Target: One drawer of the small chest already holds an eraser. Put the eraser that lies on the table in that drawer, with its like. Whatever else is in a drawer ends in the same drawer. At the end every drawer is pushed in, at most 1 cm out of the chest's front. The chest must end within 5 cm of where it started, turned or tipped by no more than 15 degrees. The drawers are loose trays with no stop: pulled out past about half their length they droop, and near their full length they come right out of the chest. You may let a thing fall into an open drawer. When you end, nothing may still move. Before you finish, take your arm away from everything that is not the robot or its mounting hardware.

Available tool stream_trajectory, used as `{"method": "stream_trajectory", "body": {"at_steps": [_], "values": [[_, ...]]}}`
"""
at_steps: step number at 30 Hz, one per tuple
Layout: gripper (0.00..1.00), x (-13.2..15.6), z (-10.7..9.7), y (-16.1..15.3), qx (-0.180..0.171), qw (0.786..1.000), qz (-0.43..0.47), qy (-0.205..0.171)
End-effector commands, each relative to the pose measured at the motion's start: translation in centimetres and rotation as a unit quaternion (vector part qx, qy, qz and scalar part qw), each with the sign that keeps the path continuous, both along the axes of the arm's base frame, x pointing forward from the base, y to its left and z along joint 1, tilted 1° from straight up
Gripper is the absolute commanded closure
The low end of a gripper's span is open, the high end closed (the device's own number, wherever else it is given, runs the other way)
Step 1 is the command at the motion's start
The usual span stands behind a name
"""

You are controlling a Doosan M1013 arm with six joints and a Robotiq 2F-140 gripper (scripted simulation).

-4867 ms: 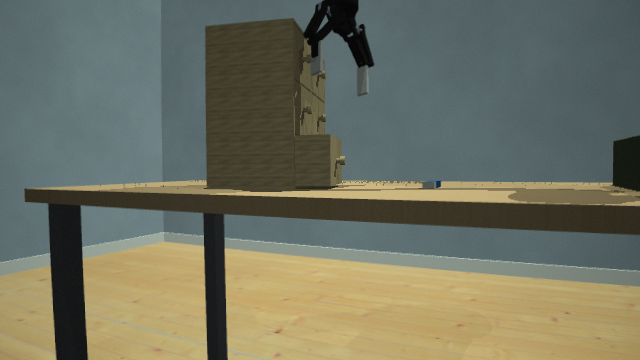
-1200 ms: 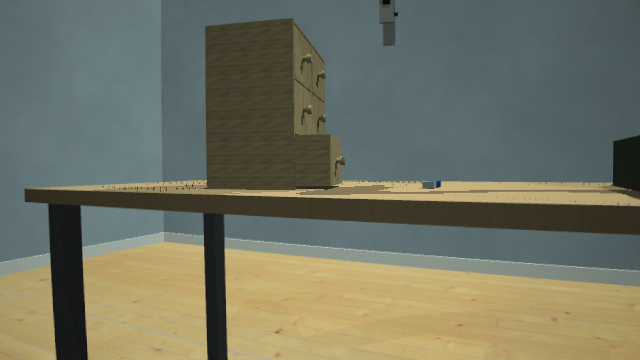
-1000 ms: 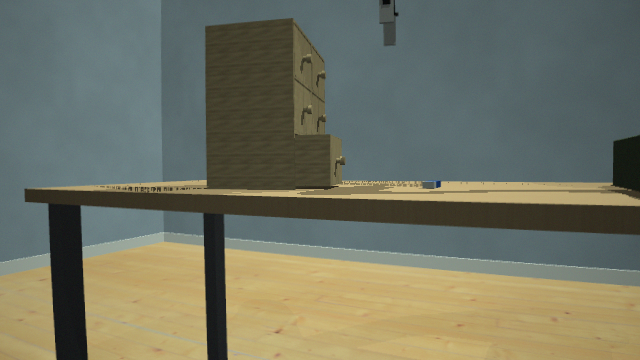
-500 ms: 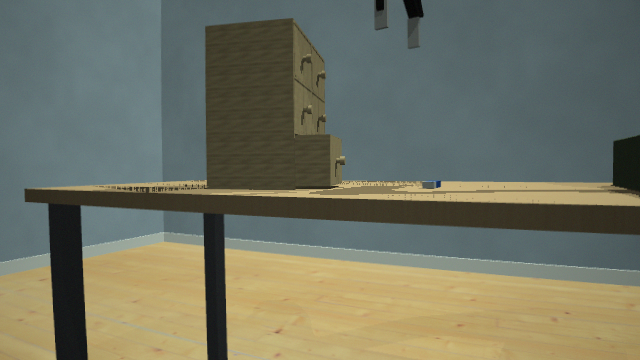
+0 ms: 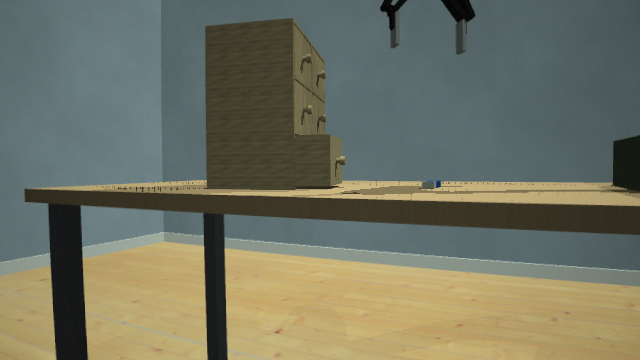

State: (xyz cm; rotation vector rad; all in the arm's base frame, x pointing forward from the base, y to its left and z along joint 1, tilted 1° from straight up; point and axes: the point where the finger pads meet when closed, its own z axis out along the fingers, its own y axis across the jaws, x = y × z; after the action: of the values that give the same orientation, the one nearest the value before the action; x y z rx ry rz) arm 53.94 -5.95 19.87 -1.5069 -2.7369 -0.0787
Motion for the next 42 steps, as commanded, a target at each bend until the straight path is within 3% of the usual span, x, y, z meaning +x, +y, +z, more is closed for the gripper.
{"method": "stream_trajectory", "body": {"at_steps": [1, 8, 15, 17, 18, 24, 32, 34, 35, 38, 39, 42], "values": [[0.0, -1.7, -0.7, -0.2, -0.005, 0.99, -0.139, 0.004], [0.0, -4.5, -2.0, -0.4, 0.005, 0.956, -0.293, 0.01], [0.0, -6.1, -2.7, -0.5, 0.014, 0.894, -0.448, 0.017], [0.0, -6.1, -2.7, -0.5, 0.014, 0.894, -0.448, 0.017], [0.0, -6.2, -2.8, -0.5, 0.016, 0.86, -0.509, 0.019], [0.0, -6.4, -2.9, -0.5, 0.02, 0.786, -0.618, 0.024], [0.0, -6.3, -3.1, -0.4, 0.02, 0.659, -0.751, 0.026], [0.0, -6.3, -3.1, -0.4, 0.02, 0.659, -0.751, 0.026], [0.0, -6.2, -3.2, -0.4, 0.018, 0.608, -0.794, 0.024], [0.0, -5.8, -3.5, -0.4, 0.028, 0.56, -0.828, 0.013], [0.0, -5.7, -3.6, -0.3, 0.036, 0.547, -0.836, 0.007], [0.0, -5.1, -4.2, -0.2, 0.068, 0.547, -0.834, -0.008]]}}
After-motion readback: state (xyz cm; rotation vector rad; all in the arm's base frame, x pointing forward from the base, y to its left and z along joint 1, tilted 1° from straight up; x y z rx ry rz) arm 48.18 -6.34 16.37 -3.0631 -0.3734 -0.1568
